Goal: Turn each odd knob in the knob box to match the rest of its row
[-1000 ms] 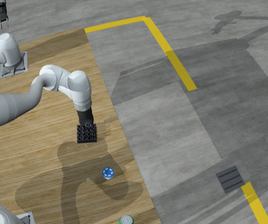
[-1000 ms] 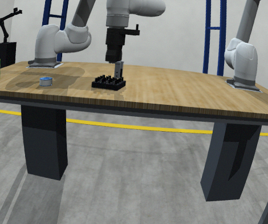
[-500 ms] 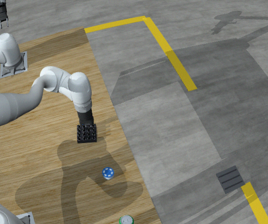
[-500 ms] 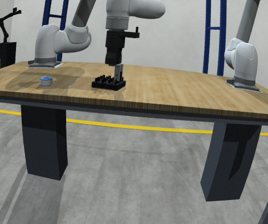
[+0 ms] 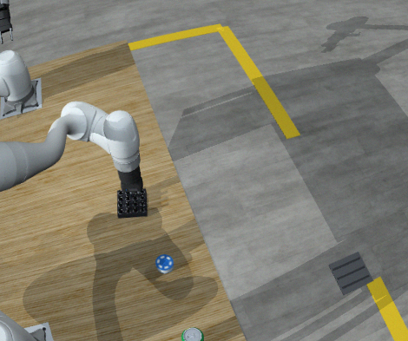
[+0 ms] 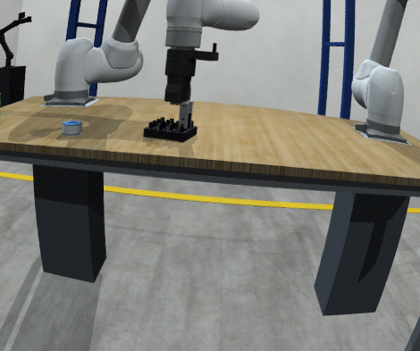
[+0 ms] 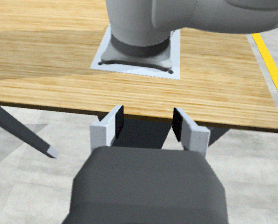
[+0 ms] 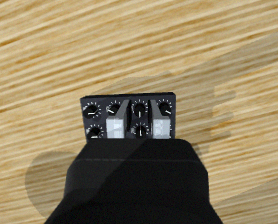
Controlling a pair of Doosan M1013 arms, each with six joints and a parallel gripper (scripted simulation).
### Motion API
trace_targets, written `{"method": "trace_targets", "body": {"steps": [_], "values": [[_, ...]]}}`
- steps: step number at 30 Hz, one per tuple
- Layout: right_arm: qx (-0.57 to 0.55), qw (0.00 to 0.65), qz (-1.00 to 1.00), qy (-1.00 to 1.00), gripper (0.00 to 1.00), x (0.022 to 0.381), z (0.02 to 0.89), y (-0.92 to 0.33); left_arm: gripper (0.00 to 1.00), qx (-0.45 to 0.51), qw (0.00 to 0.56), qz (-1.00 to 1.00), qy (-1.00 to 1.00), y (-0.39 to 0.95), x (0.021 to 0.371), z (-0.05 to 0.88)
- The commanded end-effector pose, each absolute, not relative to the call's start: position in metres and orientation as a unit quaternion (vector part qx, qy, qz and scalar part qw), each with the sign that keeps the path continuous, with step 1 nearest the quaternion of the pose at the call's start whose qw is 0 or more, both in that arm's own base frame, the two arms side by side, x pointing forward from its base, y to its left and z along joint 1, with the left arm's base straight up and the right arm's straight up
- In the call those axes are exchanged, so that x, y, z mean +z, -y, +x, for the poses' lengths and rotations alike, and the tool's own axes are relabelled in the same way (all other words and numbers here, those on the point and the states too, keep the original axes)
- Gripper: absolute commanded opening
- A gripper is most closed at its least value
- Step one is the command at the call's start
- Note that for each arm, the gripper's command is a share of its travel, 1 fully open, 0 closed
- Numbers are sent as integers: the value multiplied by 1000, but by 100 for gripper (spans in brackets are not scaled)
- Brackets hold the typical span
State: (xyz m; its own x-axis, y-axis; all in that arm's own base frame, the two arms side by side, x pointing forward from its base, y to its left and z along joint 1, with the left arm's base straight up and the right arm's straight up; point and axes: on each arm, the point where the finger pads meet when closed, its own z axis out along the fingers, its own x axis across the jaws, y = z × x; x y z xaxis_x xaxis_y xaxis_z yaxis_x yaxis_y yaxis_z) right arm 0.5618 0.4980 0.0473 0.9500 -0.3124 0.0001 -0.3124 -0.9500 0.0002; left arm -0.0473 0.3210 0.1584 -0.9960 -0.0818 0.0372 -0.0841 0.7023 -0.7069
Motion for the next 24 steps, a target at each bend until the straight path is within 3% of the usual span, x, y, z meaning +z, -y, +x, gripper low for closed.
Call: {"method": "trace_targets", "body": {"steps": [1,2,3,24], "values": [[0,0,987,158,46,48,562,-498,100,383,2,45,923,-321,159,-47],[0,0,987,158,46,48,562,-498,100,383,2,45,923,-321,159,-47],[0,0,987,158,30,48,562,-498,100,383,2,45,923,-321,159,-47],[0,0,988,157,30,48,562,-498,100,383,2,45,923,-321,159,-47]]}}
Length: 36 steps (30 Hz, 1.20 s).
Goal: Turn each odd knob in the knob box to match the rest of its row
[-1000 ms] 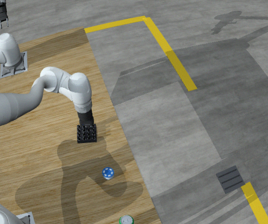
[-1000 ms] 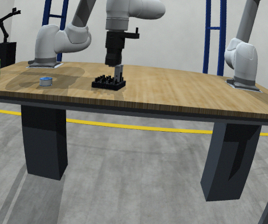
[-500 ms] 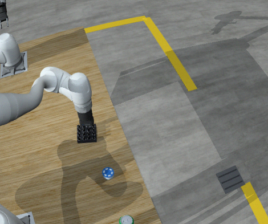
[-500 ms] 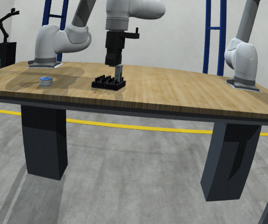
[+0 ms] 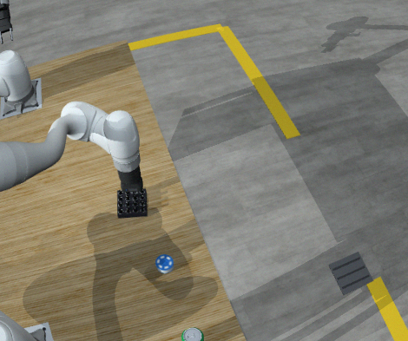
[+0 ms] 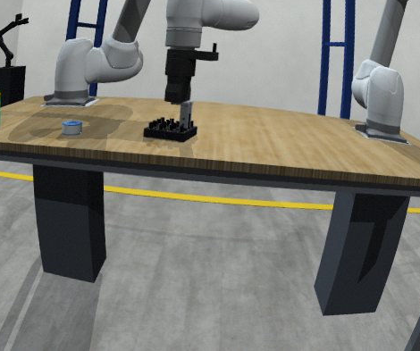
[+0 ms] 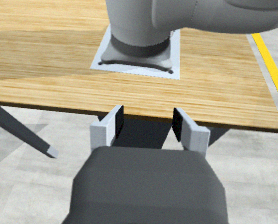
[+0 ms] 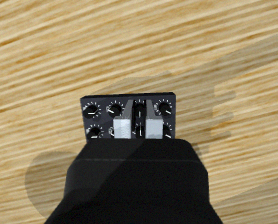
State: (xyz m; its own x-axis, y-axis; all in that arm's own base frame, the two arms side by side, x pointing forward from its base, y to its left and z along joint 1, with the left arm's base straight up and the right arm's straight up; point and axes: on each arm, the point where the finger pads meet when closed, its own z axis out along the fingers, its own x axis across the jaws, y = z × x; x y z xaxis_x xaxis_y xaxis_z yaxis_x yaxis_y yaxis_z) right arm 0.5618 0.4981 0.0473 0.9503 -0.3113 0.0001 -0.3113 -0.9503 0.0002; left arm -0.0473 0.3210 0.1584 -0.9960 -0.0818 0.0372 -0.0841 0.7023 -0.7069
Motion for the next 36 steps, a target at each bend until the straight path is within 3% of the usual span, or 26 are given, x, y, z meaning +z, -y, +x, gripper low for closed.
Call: {"method": "trace_targets", "body": {"steps": [1,36], "values": [[0,0,988,157,30,48,562,-498,100,383,2,45,923,-321,159,-47],[0,0,1000,-8,30,48,562,-498,100,383,2,45,923,-321,159,-47]]}}
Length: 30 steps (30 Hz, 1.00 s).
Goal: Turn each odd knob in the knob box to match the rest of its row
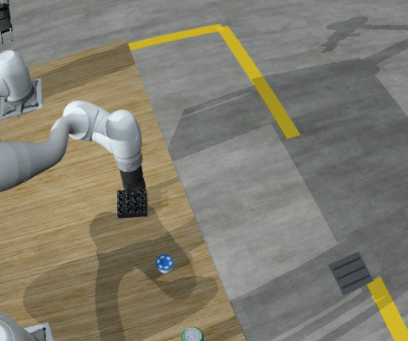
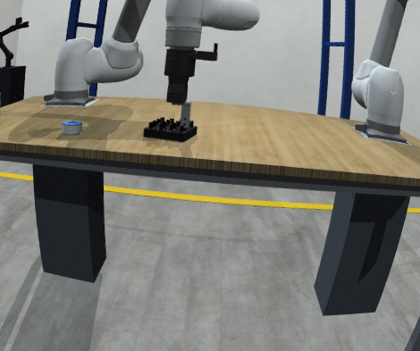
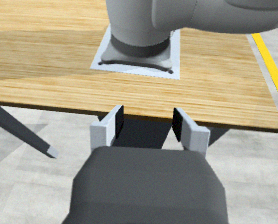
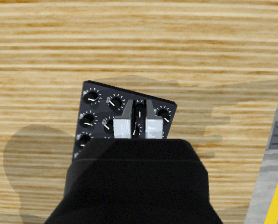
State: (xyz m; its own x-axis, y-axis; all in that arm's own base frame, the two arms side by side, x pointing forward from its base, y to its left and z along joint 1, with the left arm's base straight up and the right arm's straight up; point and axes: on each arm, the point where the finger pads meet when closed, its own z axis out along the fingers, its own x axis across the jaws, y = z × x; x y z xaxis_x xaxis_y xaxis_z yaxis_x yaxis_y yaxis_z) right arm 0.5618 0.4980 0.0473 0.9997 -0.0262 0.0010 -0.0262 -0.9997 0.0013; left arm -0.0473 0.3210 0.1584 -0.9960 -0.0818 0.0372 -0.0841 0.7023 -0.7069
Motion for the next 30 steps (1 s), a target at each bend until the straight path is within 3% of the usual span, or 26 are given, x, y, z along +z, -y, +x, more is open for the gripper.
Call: {"method": "trace_targets", "body": {"steps": [1,30], "values": [[0,0,1000,-19,30,48,562,-498,100,383,2,45,923,-321,159,-47],[1,0,939,-344,30,48,562,-498,100,383,2,45,923,-321,159,-47]]}}
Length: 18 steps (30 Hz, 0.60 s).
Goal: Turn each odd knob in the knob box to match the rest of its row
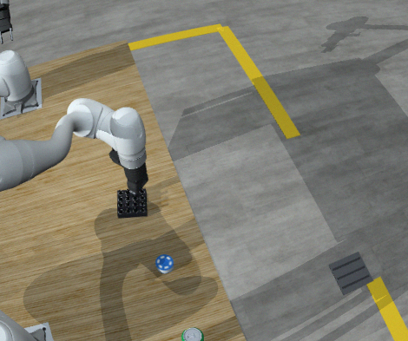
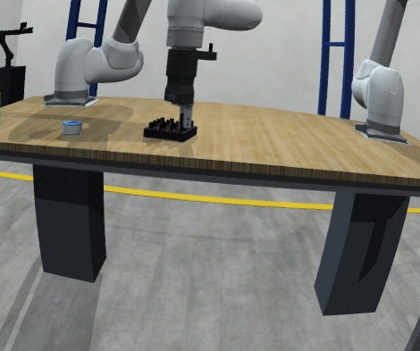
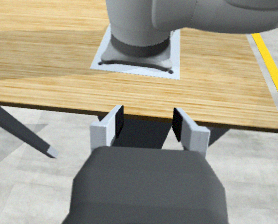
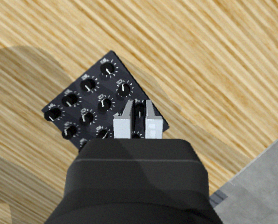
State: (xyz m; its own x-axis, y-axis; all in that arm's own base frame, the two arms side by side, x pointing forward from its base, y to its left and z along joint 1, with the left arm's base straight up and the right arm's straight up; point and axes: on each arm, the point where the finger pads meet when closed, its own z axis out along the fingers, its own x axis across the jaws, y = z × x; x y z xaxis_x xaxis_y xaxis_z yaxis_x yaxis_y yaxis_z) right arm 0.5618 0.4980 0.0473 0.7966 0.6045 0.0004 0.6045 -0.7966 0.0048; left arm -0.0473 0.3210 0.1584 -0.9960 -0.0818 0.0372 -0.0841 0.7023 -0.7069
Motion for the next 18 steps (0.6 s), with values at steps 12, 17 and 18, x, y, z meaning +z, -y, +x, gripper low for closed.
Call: {"method": "trace_targets", "body": {"steps": [12,17,18], "values": [[1,0,885,-466,30,48,562,-498,100,383,2,45,923,-321,159,-47],[1,0,864,-503,30,48,562,-498,100,383,2,45,923,-321,159,-47],[1,0,864,-503,30,48,562,-498,100,383,2,45,923,-321,159,-47]]}}
